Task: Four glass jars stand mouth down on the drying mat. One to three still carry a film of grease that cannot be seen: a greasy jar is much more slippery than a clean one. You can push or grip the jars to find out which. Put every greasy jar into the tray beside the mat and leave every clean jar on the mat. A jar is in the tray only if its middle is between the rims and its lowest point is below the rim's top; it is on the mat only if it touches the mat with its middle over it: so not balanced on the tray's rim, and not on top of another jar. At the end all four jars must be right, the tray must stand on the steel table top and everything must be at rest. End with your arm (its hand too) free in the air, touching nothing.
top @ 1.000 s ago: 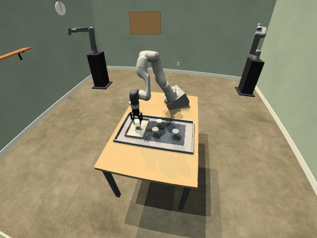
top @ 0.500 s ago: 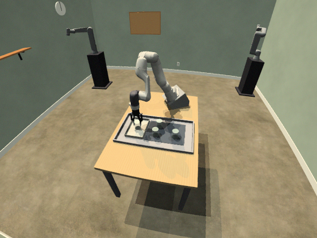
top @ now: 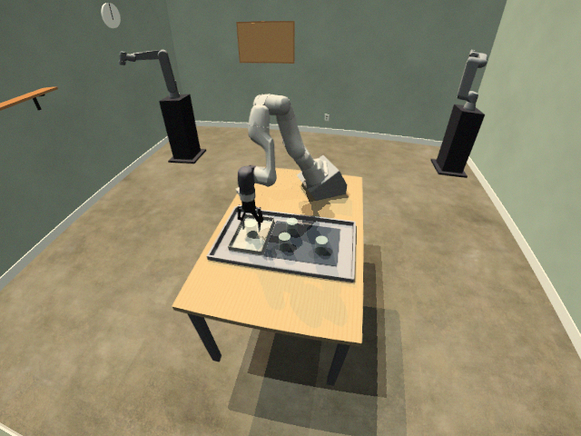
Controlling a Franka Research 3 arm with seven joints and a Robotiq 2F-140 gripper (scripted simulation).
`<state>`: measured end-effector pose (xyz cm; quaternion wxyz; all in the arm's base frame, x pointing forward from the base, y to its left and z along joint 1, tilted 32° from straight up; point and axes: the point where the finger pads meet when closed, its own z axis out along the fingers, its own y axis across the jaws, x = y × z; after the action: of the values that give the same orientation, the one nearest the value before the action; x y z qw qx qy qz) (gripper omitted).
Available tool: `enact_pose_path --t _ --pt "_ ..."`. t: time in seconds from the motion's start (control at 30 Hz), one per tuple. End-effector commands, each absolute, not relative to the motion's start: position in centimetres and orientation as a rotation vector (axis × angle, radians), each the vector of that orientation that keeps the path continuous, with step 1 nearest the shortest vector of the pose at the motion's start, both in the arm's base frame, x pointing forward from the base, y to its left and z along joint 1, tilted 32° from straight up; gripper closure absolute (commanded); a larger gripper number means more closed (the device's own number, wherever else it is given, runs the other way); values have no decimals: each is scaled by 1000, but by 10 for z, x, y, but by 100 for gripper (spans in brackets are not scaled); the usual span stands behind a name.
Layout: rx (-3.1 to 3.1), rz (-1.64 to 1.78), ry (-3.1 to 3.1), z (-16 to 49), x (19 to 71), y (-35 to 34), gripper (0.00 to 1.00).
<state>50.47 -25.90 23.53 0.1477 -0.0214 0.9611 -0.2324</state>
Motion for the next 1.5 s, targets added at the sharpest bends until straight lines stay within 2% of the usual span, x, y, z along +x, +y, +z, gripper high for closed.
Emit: enact_pose_path --t 0.0,0.5,1.47 --pt "-54 -667 2760 236 507 -258 0" --pt "-54 -667 2760 236 507 -258 0" --pt "-54 -667 2760 326 475 -211 0"
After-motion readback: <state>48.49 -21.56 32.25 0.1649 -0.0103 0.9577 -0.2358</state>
